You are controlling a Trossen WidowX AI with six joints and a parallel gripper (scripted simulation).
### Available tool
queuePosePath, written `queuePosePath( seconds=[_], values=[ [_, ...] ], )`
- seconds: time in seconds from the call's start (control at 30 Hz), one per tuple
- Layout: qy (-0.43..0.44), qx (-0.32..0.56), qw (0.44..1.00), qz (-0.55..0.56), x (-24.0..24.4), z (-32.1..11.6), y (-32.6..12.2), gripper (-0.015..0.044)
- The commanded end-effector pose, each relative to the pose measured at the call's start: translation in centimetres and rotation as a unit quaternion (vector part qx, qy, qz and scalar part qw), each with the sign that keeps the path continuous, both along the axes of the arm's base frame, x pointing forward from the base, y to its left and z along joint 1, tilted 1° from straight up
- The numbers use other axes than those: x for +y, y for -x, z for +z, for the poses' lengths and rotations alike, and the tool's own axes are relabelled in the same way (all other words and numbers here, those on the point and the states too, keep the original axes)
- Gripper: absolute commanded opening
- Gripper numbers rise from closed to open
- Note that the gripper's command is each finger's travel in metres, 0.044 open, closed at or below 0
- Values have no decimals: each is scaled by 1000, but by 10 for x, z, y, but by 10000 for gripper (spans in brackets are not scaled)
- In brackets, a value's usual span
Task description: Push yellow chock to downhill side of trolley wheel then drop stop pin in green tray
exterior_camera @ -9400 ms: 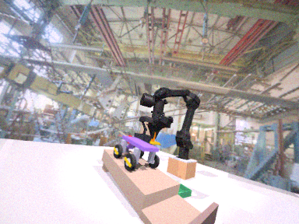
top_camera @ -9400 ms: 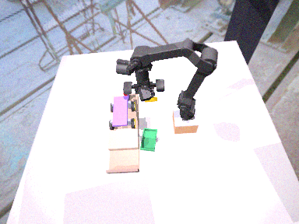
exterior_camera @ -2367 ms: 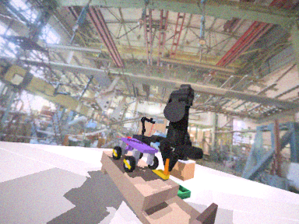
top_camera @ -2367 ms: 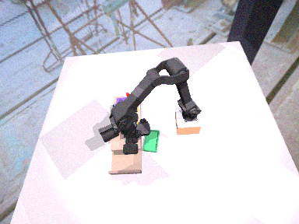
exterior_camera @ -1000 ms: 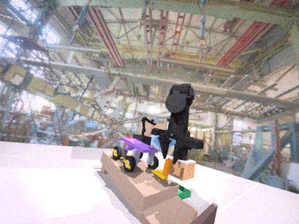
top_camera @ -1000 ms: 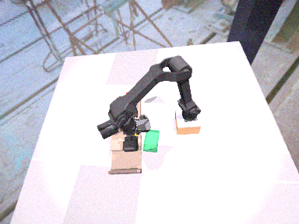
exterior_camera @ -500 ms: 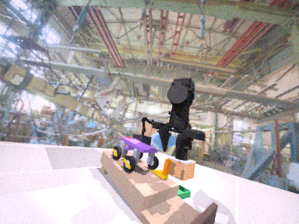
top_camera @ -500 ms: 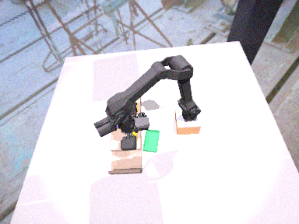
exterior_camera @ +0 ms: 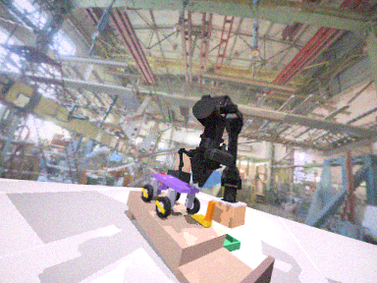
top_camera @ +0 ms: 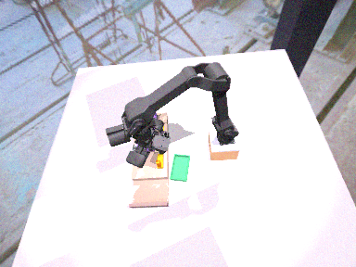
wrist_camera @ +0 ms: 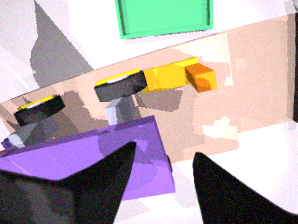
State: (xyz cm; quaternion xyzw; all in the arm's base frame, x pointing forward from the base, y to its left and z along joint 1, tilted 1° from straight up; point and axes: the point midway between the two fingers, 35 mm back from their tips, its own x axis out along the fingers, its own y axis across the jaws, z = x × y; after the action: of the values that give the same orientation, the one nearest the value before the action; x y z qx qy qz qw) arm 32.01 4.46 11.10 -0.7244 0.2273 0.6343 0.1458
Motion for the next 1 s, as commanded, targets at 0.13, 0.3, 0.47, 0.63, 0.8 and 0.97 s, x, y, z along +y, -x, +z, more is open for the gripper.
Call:
queuePosePath(
  seconds=[0.13, 0.3, 0.47, 0.63, 0.8, 0.97],
  values=[
    [20, -41, 967, -251, -77, 20, -4, 190],
    [34, -60, 917, -392, -122, 28, 4, 190],
    [49, -80, 850, -519, -164, 36, 18, 190],
    [51, -82, 839, -535, -170, 38, 20, 190],
    [51, -82, 839, -535, -170, 38, 20, 190],
    [51, -82, 839, -535, -171, 34, 20, 190]
  ],
)
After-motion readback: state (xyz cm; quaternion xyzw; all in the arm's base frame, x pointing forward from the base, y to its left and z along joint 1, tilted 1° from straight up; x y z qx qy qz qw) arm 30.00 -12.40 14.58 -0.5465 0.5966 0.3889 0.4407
